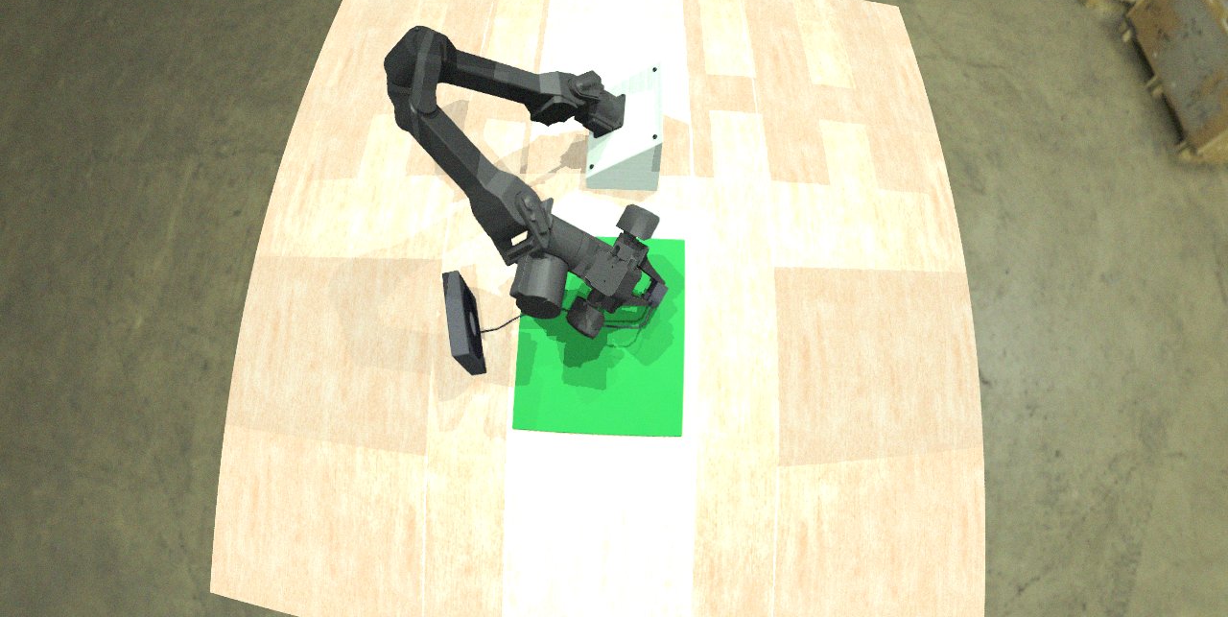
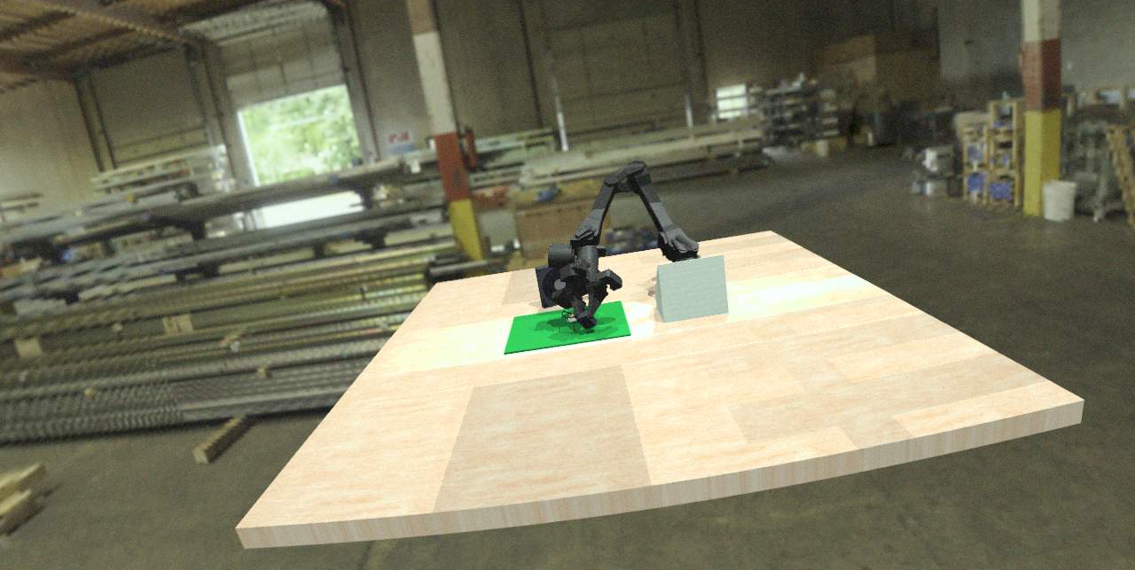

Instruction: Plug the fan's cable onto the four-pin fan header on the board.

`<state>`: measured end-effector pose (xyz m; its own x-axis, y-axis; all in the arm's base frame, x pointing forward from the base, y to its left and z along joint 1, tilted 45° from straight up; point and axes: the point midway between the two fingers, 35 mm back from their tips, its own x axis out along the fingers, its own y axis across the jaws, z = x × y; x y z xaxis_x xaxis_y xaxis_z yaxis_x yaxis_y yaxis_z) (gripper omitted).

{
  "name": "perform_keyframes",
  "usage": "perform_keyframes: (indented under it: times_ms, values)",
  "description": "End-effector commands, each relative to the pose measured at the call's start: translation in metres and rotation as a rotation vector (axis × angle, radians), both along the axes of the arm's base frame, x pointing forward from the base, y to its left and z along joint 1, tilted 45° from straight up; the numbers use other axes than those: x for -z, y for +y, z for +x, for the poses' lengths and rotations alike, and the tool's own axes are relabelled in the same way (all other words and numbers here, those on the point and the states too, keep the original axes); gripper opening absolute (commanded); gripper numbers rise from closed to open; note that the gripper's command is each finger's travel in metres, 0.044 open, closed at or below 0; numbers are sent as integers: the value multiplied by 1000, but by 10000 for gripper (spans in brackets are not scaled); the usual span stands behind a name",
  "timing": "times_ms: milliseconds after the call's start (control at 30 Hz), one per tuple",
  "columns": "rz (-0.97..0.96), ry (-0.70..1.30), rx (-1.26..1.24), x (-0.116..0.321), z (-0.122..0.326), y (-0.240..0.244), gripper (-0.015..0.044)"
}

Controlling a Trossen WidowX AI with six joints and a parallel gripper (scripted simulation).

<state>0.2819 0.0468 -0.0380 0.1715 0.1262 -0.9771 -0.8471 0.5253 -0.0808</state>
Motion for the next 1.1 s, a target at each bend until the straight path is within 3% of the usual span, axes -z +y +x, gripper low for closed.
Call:
perform_keyframes:
  times_ms: [0, 1067]
  values:
    - [42, -37, -21, -2, 0, 0, 0]
    - [267, -432, -211, -31, -4, -10, 0]
